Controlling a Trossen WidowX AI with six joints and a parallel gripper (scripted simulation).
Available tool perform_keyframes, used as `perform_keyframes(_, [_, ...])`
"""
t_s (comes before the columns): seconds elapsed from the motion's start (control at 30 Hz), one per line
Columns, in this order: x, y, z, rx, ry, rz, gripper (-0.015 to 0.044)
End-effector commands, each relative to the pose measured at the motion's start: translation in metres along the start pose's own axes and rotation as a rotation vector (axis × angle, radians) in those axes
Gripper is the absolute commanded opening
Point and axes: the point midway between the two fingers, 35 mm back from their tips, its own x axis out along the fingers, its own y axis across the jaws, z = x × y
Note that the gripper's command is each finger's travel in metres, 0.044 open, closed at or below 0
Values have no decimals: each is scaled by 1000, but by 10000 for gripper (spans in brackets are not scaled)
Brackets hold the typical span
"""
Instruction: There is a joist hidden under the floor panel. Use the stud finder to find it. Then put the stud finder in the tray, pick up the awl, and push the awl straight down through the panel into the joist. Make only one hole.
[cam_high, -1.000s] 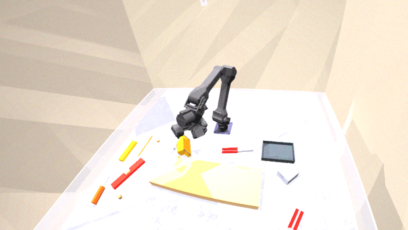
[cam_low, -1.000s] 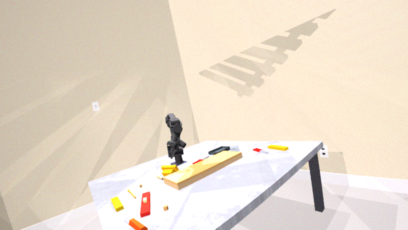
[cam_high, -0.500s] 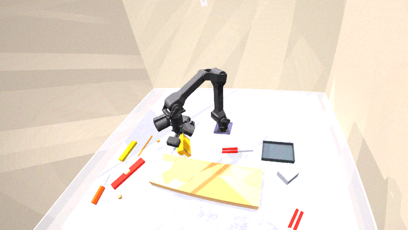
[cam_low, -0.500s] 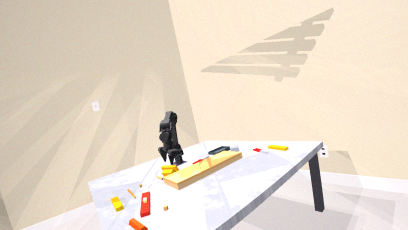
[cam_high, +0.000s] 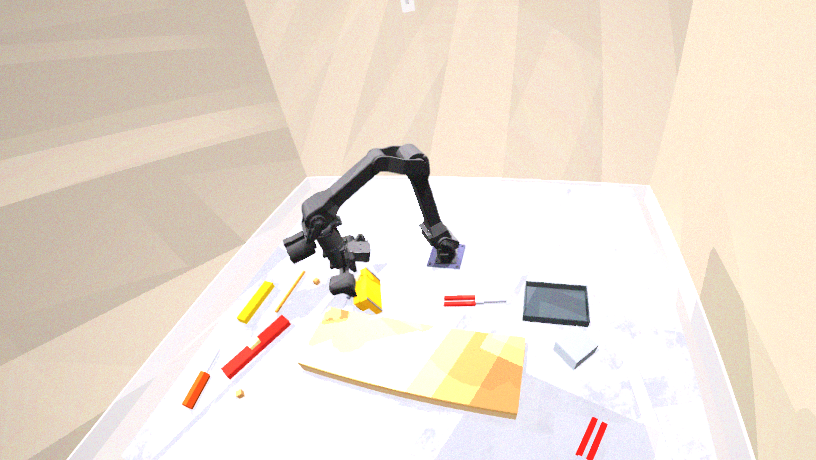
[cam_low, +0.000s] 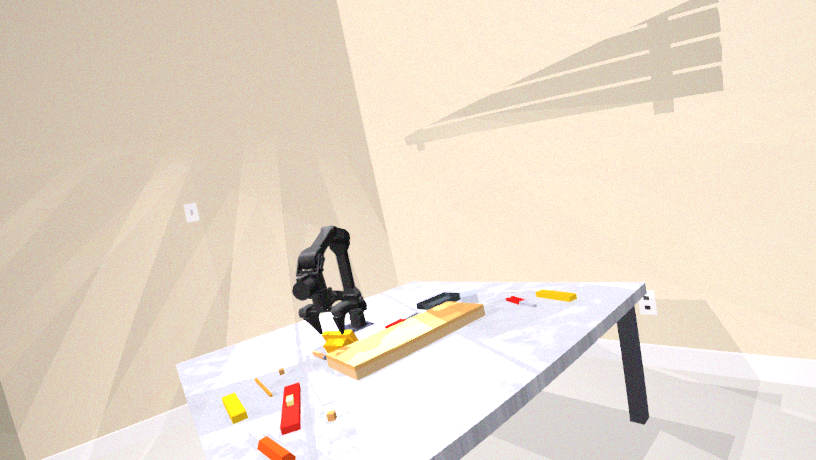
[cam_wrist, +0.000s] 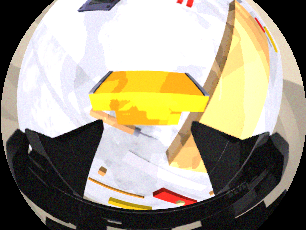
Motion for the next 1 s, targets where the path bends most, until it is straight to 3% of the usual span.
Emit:
perform_keyframes(0.0, [-2, -1, -1, -14, -2, -9, 440])
perform_keyframes(0.97, [43, -1, -6, -14, -3, -9, 440])
